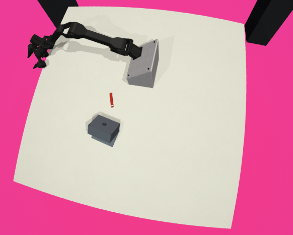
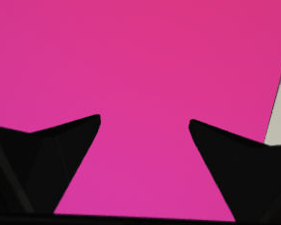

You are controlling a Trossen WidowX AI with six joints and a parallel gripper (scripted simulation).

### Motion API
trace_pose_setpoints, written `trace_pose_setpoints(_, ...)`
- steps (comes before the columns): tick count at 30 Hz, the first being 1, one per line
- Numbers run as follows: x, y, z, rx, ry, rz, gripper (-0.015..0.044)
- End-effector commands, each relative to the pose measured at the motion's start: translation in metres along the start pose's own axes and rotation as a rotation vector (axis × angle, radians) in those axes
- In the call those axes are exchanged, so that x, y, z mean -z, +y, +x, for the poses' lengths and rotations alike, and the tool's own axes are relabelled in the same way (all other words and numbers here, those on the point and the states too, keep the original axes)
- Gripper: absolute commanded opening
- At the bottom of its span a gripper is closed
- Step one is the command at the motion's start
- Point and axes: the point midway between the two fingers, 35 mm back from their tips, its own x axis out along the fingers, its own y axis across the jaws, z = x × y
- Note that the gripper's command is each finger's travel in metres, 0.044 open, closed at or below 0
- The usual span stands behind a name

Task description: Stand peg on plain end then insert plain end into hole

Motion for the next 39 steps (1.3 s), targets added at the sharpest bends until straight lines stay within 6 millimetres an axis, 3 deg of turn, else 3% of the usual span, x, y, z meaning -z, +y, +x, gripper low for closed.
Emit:
trace_pose_setpoints(1, 0.009, -0.032, 0.009, 0.045, -0.021, 0.020, 0.0440)
trace_pose_setpoints(11, 0.033, -0.137, 0.023, 0.212, -0.095, 0.070, 0.0440)
trace_pose_setpoints(19, 0.051, -0.227, 0.016, 0.367, -0.177, 0.112, 0.0440)
trace_pose_setpoints(29, 0.073, -0.328, -0.018, 0.556, -0.280, 0.102, 0.0440)
trace_pose_setpoints(39, 0.080, -0.409, -0.074, 0.716, -0.427, 0.047, 0.0440)
